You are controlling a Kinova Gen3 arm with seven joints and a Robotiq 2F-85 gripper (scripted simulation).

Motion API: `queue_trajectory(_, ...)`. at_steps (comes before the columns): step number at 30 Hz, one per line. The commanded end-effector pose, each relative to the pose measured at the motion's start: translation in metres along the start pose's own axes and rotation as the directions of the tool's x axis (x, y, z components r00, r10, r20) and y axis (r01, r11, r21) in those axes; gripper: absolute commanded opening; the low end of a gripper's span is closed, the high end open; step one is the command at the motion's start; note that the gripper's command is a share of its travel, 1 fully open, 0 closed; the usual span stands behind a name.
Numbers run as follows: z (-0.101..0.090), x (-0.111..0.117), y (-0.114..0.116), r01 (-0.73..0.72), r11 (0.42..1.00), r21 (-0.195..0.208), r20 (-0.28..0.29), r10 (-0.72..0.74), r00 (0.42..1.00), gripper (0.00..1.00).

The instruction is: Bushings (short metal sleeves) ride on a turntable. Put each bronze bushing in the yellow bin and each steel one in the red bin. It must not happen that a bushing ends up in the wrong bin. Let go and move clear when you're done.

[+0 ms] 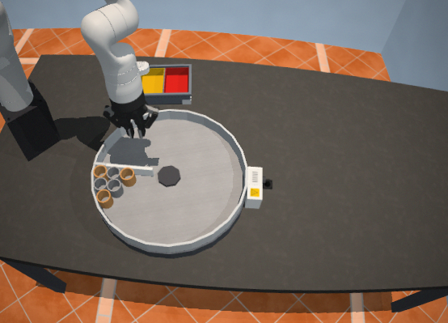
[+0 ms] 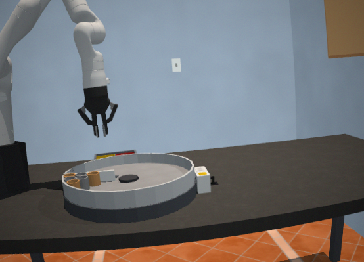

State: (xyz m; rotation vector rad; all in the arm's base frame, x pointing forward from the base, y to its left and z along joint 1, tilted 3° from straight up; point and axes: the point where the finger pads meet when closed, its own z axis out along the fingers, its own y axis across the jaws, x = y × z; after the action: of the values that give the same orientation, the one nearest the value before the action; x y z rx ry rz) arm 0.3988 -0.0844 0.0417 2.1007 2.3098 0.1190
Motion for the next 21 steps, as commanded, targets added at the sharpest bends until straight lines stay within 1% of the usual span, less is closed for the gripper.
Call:
queue_trajectory(1, 0.013, -0.015, -0.011, -0.035, 0.999, 0.025, -0.002, 0.035, 0.999, 0.19)
queue_trajectory(4, 0.013, -0.015, -0.011, -0.035, 0.999, 0.025, -0.002, 0.035, 0.999, 0.19)
queue_trajectory(9, 0.052, -0.049, -0.023, -0.034, 0.999, 0.024, -0.002, 0.034, 0.999, 0.19)
queue_trajectory(21, 0.053, -0.049, -0.023, -0.035, 0.999, 0.025, -0.002, 0.035, 0.999, 0.19)
